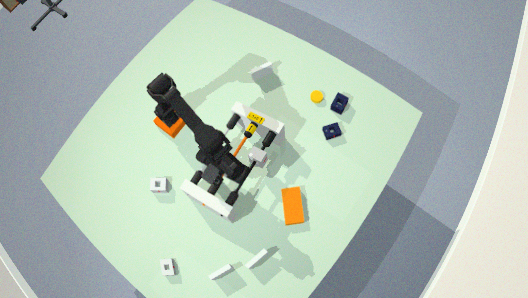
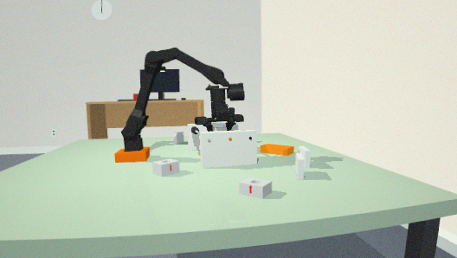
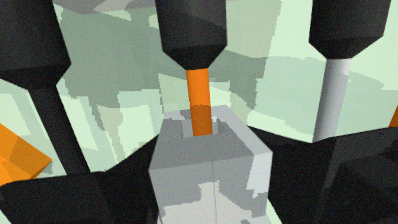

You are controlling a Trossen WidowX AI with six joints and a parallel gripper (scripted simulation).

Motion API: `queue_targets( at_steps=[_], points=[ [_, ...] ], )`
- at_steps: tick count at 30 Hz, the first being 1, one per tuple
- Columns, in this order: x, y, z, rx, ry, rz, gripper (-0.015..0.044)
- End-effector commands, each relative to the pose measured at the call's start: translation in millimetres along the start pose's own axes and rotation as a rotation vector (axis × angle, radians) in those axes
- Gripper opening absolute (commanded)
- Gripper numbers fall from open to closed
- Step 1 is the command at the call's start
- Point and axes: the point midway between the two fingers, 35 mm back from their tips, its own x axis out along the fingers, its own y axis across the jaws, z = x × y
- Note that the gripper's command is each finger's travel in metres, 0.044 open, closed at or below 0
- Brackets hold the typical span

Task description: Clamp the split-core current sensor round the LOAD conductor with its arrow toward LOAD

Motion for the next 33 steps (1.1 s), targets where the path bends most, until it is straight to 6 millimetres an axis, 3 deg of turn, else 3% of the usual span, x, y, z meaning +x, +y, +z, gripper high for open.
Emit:
queue_targets(
  at_steps=[1, 8, 15, 24, 26, 33],
  points=[
    [-0.2, -0.2, 0.0, 0.0, 0.0, -0.001, 0.0256],
    [-0.2, -0.2, 0.0, 0.0, 0.0, -0.001, 0.0256],
    [-0.2, -0.2, 0.0, 0.0, 0.0, -0.001, 0.0439],
    [-2.1, 0.3, 0.0, 0.0, 0.0, -0.002, 0.044],
    [-17.6, 3.9, 0.3, -0.001, 0.002, -0.006, 0.044],
    [-100.7, 6.2, -2.3, -0.004, 0.008, -0.031, 0.044]
  ],
)
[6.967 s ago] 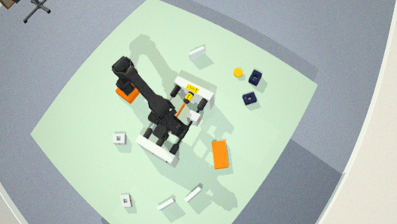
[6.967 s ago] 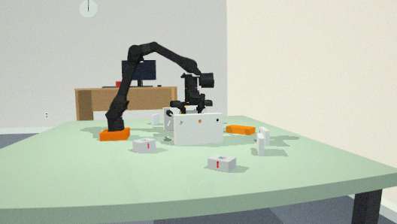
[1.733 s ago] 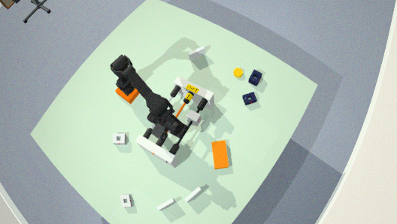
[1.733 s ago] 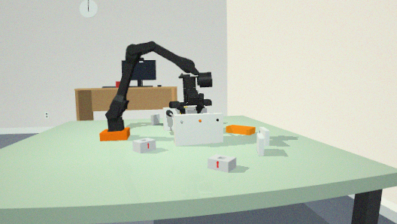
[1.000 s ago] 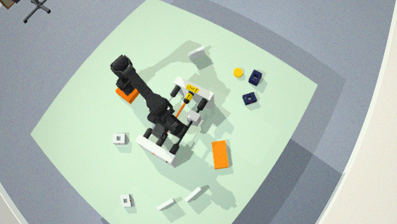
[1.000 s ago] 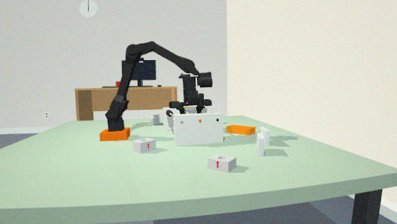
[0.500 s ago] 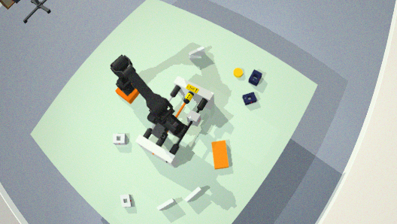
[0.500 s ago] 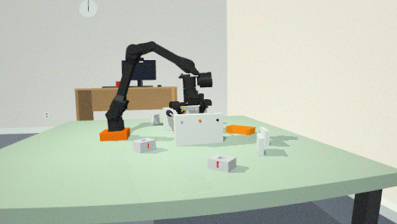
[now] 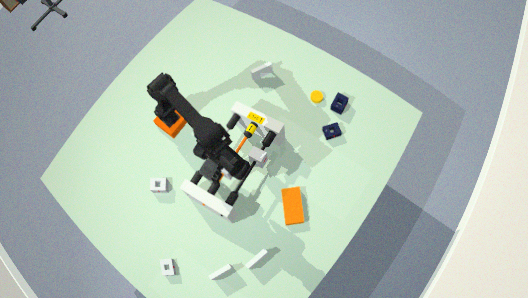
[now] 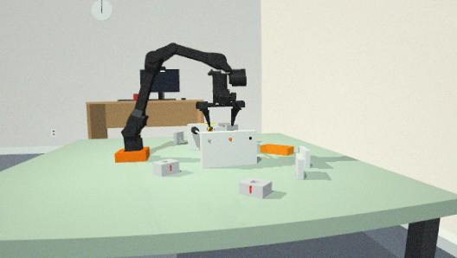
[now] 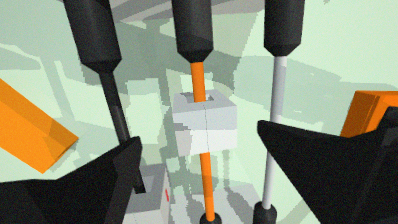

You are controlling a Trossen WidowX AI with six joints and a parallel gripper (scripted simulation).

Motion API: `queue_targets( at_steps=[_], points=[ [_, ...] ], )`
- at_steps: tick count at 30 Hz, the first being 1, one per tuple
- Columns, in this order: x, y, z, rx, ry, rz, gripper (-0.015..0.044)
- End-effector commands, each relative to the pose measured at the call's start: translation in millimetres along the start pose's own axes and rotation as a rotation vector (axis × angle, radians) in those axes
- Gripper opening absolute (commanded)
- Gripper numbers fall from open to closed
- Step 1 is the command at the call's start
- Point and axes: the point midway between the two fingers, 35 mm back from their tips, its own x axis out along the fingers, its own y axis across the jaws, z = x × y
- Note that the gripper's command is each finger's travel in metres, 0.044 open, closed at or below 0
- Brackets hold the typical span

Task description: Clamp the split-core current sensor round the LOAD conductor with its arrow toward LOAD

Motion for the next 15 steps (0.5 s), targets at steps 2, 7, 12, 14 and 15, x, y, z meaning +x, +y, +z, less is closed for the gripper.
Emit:
queue_targets(
  at_steps=[2, 7, 12, 14, 15],
  points=[
    [-51.2, -3.2, -2.8, -0.002, 0.003, -0.01, 0.044],
    [-51.2, -3.2, -2.8, -0.002, 0.003, -0.01, 0.044],
    [-51.2, -3.2, -2.8, -0.002, 0.003, -0.01, 0.044],
    [-51.2, -3.2, -2.8, -0.002, 0.003, -0.01, 0.044],
    [-51.2, -3.2, -2.8, -0.002, 0.003, -0.01, 0.044]
  ],
)
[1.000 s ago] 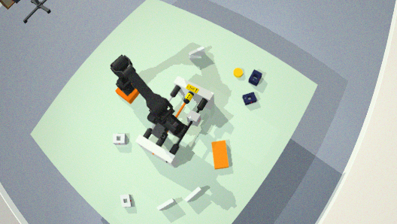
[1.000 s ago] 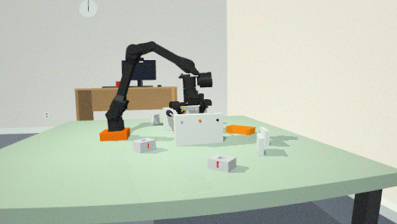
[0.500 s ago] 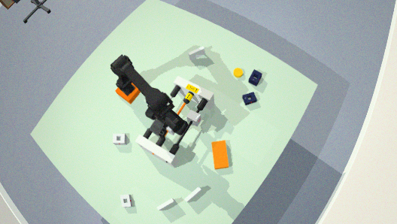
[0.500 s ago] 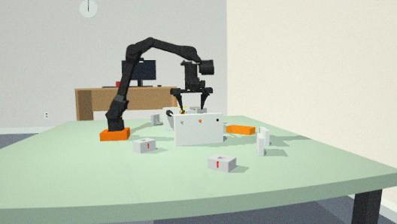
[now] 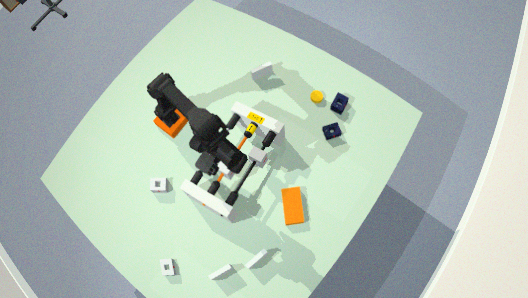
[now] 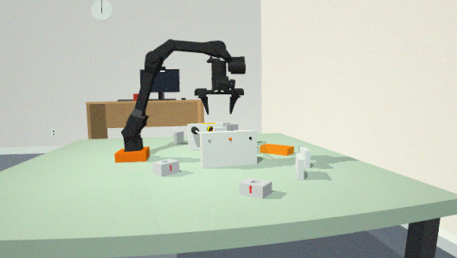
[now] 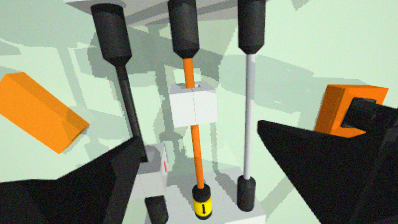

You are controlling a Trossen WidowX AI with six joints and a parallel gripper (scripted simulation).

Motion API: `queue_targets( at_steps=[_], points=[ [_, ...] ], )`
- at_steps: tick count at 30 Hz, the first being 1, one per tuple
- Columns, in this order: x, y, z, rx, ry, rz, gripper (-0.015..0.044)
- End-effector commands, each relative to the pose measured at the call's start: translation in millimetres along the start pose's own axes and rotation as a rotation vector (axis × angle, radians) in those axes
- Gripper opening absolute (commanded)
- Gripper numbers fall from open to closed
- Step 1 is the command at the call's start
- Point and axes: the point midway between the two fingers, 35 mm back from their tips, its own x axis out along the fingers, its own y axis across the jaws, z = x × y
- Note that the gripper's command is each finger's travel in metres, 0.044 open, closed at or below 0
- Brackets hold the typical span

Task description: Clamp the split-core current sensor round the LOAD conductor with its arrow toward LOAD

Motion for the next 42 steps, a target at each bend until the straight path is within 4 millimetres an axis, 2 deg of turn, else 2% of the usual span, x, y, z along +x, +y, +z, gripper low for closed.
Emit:
queue_targets(
  at_steps=[1, 32, 42],
  points=[
    [-2.5, 0.5, 0.0, 0.002, -0.001, 0.003, 0.044],
    [-2.3, 0.3, -1.4, -0.008, -0.009, 0.005, 0.044],
    [-1.9, -36.3, -74.6, -0.446, -0.456, 0.125, 0.044]
  ],
)
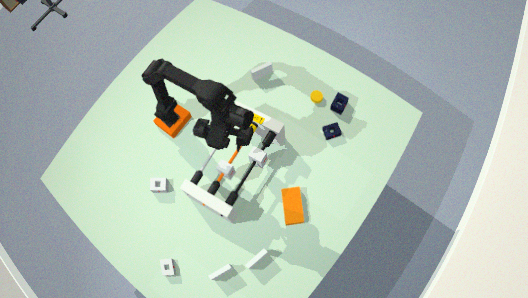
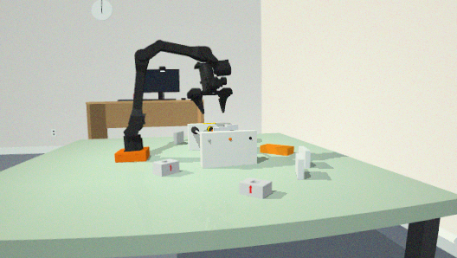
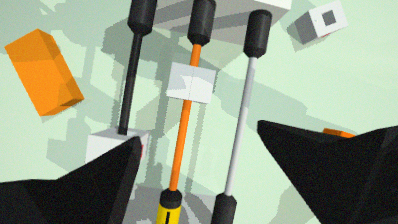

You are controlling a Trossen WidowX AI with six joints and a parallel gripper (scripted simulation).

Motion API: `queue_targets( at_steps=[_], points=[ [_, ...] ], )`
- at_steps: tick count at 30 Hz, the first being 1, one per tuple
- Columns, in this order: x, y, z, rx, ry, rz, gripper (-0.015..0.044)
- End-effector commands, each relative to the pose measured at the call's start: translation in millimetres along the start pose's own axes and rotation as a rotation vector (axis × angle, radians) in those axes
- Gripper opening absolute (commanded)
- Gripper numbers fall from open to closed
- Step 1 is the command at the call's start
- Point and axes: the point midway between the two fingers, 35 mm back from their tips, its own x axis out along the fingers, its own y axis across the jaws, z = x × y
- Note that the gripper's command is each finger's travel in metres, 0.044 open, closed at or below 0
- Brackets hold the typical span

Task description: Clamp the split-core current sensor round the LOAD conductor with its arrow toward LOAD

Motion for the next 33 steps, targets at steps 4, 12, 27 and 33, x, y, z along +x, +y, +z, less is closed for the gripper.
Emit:
queue_targets(
  at_steps=[4, 12, 27, 33],
  points=[
    [-17.3, -25.0, -52.9, -0.309, -0.366, 0.15, 0.044],
    [-24.8, -48.4, -81.3, -0.468, -0.612, 0.303, 0.044],
    [-24.6, -43.3, -79.8, -0.451, -0.572, 0.282, 0.044],
    [-23.9, -40.3, -76.6, -0.433, -0.543, 0.262, 0.044]
  ],
)
